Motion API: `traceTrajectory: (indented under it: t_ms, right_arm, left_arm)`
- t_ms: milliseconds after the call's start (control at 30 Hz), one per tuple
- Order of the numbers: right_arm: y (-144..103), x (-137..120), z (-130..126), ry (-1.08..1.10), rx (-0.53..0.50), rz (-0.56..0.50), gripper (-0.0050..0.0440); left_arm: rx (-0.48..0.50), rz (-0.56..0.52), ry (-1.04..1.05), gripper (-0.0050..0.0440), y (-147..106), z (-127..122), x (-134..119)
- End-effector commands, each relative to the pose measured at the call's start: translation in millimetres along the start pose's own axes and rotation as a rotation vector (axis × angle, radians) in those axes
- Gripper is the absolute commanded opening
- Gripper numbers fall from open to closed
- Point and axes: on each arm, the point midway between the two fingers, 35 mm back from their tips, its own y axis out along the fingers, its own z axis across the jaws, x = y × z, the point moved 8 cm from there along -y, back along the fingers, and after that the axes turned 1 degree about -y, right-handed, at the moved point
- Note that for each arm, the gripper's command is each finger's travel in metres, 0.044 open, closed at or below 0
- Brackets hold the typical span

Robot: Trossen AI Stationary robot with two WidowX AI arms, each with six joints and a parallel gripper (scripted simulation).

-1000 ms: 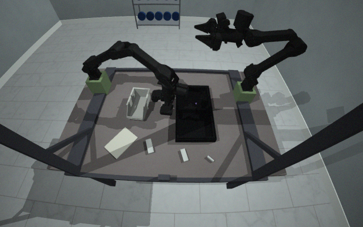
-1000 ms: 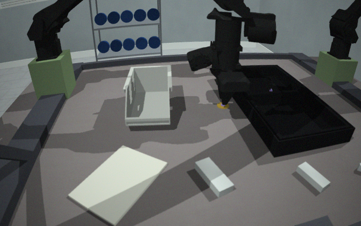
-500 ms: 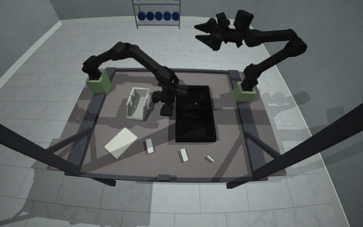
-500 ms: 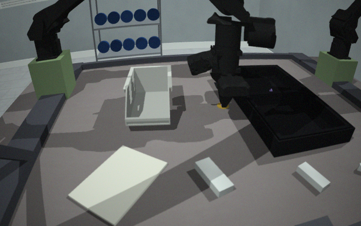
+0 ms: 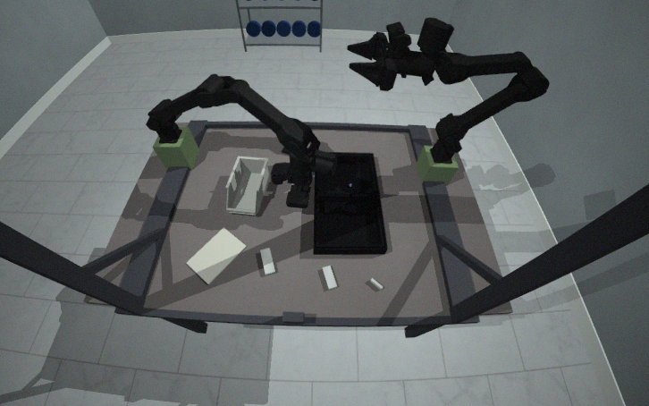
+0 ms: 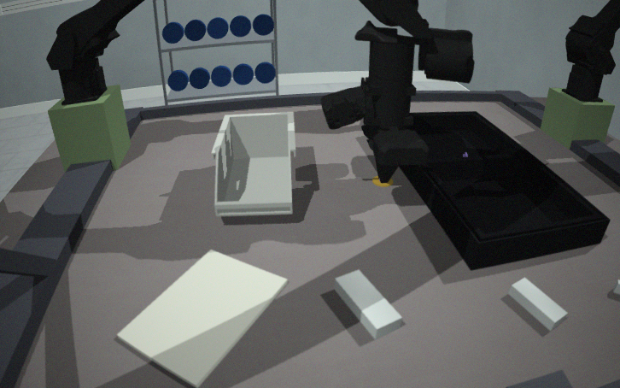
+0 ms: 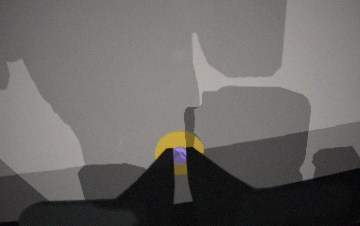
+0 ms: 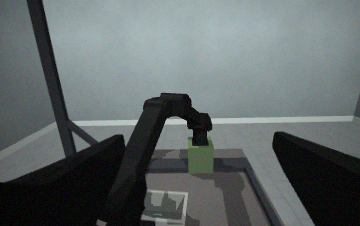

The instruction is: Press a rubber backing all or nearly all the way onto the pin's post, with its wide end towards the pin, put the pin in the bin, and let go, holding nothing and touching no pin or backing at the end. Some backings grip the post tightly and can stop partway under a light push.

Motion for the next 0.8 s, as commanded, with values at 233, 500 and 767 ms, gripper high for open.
traceTrajectory:
  t_ms: [233, 500, 767]
  right_arm:
    - [-0.9, 5.1, 0.0, 0.001, -0.001, -0.014, 0.0440]
    - [-0.9, 5.1, 0.0, 0.001, -0.001, -0.014, 0.0440]
    - [-0.9, 5.1, 0.0, 0.001, -0.001, -0.014, 0.0440]
  left_arm:
    - [0.015, 0.061, 0.001, -0.0003, -37.5, 1.9, -7.0]
    - [0.015, 0.061, 0.001, -0.0035, -67.3, 1.5, -5.4]
    - [0.015, 0.061, 0.001, -0.0050, -89.9, 1.3, -4.2]
